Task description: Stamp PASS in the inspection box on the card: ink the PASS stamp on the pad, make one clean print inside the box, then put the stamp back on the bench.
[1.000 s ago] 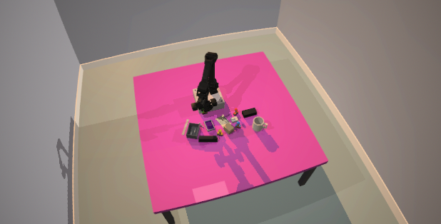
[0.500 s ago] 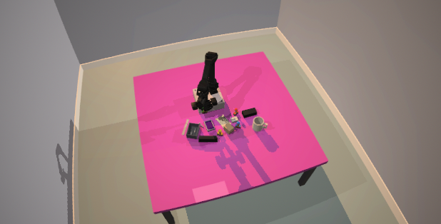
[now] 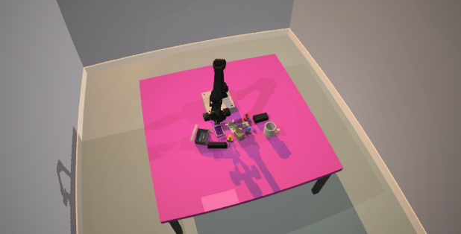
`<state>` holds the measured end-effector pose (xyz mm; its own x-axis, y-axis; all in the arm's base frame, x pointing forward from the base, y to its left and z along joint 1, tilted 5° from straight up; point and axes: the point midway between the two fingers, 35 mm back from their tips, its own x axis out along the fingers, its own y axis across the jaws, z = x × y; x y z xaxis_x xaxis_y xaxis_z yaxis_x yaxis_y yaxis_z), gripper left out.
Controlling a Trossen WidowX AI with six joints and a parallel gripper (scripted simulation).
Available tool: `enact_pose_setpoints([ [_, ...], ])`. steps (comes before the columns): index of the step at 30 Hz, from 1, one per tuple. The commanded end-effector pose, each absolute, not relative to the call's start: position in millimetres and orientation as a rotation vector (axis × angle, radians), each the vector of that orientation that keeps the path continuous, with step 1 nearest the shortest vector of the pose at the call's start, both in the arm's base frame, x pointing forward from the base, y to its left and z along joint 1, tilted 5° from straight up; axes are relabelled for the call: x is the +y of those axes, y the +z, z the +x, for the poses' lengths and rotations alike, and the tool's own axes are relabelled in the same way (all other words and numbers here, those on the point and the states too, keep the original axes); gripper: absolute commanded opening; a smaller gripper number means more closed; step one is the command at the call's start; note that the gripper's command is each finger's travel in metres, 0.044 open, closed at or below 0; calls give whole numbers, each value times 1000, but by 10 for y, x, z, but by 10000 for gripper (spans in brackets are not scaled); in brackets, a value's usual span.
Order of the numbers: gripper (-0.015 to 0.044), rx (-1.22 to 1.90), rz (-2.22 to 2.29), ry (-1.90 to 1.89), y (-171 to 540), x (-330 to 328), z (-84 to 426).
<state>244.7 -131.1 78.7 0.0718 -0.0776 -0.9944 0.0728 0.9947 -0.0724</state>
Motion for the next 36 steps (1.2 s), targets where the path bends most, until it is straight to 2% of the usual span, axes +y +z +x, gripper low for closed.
enact_pose_setpoints([
  [1, 0, 1490, -5, -122, 811, -1284, 2665],
  [36, 0, 1489, -7, -120, 615, -1294, 2728],
])
